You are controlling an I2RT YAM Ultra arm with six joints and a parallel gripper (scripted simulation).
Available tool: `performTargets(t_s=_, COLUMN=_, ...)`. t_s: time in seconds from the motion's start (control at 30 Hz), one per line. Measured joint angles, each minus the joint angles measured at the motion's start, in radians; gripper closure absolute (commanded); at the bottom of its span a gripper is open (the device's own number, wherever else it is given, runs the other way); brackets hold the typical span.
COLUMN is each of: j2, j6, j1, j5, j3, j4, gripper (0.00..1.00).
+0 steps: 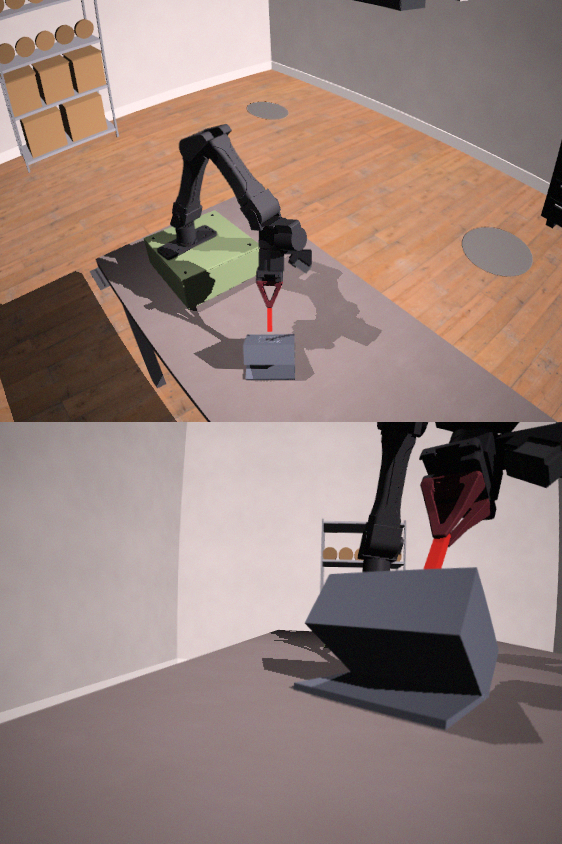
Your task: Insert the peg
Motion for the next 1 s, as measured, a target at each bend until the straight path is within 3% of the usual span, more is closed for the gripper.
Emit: performTargets(t_s=1.0, j2=0.043, j6=-0.017, j1=-0.02, j5=0.0, j3=0.021, j4=0.037, gripper=1.0)
